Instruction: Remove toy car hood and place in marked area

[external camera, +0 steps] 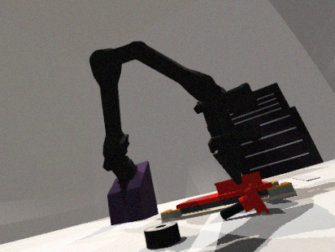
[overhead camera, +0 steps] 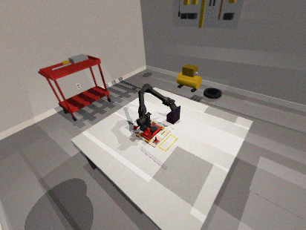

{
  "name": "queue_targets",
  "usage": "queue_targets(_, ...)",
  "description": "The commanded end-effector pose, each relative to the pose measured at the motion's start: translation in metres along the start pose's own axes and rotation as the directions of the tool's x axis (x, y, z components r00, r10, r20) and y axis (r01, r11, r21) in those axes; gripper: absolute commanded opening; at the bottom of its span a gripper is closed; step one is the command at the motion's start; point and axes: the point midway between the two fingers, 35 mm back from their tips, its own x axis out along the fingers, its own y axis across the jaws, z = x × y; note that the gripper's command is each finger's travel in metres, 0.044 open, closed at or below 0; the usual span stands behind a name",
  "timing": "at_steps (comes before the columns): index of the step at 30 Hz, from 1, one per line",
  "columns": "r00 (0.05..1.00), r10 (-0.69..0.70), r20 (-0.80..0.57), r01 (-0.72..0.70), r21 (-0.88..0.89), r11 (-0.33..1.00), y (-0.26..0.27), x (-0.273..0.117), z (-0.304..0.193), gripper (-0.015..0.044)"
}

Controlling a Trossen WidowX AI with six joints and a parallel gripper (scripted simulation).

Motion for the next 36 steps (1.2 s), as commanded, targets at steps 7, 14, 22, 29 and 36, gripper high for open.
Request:
queue_targets(7,1.000,0.000,-0.002,0.000,-0.001,1.000,0.000,0.001,0.000,0.0335)
queue_targets(14,1.000,0.000,-0.002,0.000,-0.001,1.000,0.000,0.001,0.000,0.0288)
queue_targets(22,1.000,0.000,-0.002,0.000,-0.001,1.000,0.000,-0.001,0.000,0.0118)
queue_targets(29,1.000,0.001,-0.002,-0.001,-0.001,1.000,0.000,-0.006,0.000,0.0000)
queue_targets(36,1.000,0.001,-0.002,-0.001,-0.001,1.000,0.001,-0.010,0.000,0.0000)
